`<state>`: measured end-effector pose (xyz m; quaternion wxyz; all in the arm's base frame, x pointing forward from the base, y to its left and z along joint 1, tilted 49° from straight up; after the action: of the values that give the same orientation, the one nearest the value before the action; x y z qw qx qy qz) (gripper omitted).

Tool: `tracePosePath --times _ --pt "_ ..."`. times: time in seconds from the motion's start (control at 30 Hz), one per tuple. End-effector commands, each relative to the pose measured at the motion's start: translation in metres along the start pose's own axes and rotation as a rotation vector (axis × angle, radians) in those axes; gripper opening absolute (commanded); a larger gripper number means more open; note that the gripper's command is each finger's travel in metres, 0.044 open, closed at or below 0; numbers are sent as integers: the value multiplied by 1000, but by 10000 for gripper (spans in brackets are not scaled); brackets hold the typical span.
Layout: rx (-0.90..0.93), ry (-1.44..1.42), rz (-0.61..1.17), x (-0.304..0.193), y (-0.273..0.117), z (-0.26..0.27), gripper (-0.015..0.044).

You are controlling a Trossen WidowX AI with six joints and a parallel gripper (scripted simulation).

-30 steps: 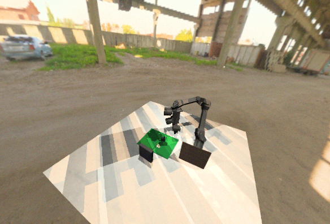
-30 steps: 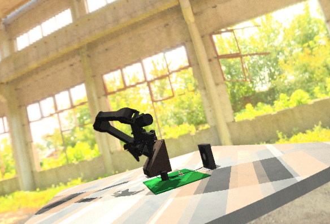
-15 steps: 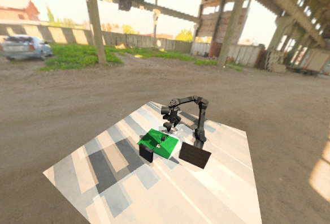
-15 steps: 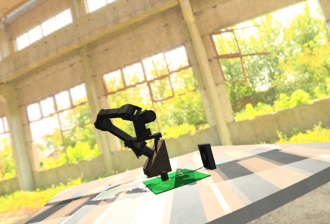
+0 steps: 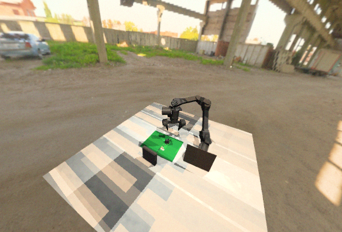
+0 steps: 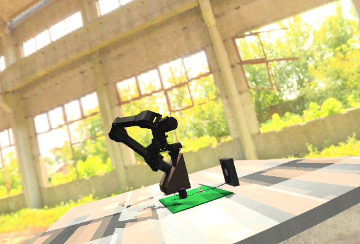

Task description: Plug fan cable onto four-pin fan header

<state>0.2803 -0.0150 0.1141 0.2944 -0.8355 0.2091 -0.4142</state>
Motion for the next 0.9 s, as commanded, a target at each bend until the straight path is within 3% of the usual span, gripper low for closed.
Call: tracePosePath --times 0.0,0.43,0.87 --pt "8 795 -1 -2 -15 30 440" --pt "16 1468 -5 -4 -22 49 440" --pt "17 1501 -5 -4 -23 50 440"
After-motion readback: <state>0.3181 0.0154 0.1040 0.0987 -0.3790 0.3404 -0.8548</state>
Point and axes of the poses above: the point midway between the two fingers, 35 mm back from their tips, its own y axis out along the fingers, its own z axis across the jaws, x = y × z, the point moved 3 cm from there along -y, back along the fingers, and after that the axes turned 8 degrees about -y, right-handed, at the moved point
